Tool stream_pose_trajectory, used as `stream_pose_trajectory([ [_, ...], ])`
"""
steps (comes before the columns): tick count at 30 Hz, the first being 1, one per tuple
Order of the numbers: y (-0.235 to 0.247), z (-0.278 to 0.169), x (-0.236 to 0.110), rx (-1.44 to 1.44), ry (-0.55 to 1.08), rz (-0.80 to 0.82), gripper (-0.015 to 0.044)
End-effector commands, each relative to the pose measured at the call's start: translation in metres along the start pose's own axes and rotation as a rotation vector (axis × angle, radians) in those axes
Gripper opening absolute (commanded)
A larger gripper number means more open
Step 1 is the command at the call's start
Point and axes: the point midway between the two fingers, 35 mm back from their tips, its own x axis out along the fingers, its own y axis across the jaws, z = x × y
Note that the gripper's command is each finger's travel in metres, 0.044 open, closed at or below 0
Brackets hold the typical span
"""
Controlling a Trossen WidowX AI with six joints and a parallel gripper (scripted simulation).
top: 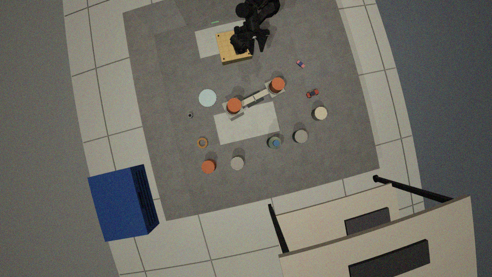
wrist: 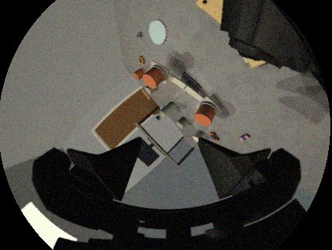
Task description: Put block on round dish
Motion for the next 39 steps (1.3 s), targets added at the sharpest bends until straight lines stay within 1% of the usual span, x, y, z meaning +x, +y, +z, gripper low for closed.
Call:
stream_pose_trajectory([
  [1,0.0,0.0,0.0,-0.006,0.0,-0.001,0.0426],
  [2,0.001,0.0,0.0,-0.022,0.0,-0.004,0.044],
  [21,0.025,0.007,0.011,-0.651,0.02,-0.107,0.044],
  [39,0.044,0.015,0.028,-1.253,0.106,-0.197,0.044],
])
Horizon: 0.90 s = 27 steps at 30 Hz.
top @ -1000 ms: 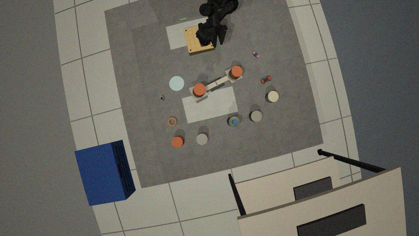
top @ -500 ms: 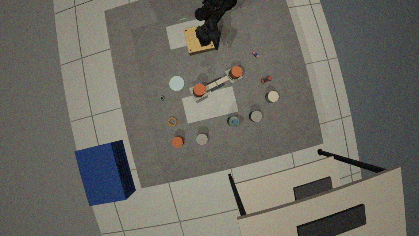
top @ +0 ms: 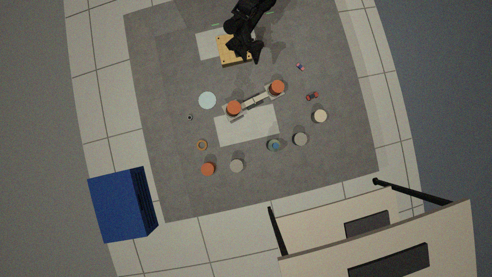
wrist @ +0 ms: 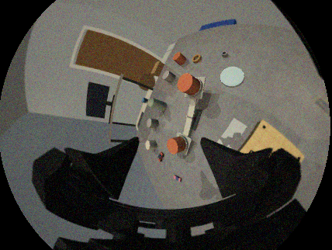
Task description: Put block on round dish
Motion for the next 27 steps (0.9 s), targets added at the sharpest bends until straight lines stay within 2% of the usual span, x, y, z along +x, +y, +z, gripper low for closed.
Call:
stream_pose_trajectory([
  [1,0.002,0.007,0.003,-0.157,0.022,-0.008,0.044],
  [27,-0.002,0.037,0.033,-1.042,0.185,-0.004,0.044],
])
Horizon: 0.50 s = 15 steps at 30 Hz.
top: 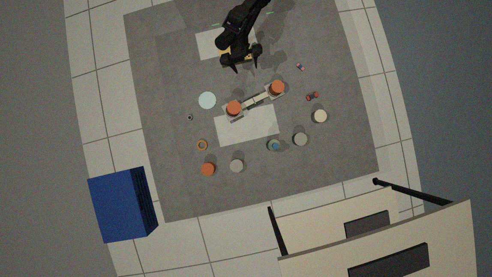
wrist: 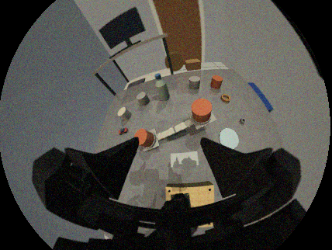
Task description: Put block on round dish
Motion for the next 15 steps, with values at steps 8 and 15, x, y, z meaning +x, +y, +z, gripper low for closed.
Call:
stream_pose_trajectory([
  [8,-0.0119,0.0071,0.0135,-0.378,0.057,0.032,0.044],
  [15,-0.0121,0.0072,0.0137,-0.384,0.058,0.032,0.044],
])
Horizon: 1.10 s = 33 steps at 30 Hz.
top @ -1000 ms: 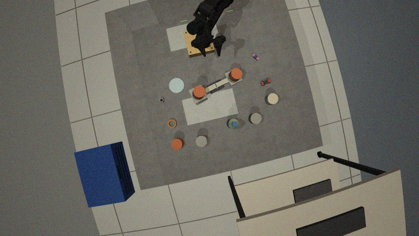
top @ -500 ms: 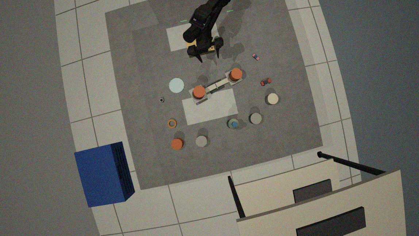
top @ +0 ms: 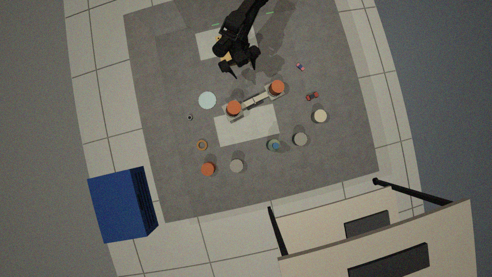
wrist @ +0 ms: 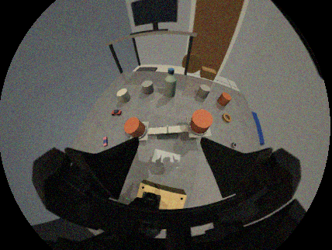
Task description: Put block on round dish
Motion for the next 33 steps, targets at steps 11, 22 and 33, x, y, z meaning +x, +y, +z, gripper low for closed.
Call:
stream_pose_trajectory([
  [11,0.004,0.008,0.019,0.258,0.129,0.068,0.044],
  [22,0.017,0.017,0.045,0.58,0.309,0.071,0.044],
  [33,0.039,0.023,0.077,0.881,0.489,-0.029,0.044],
])
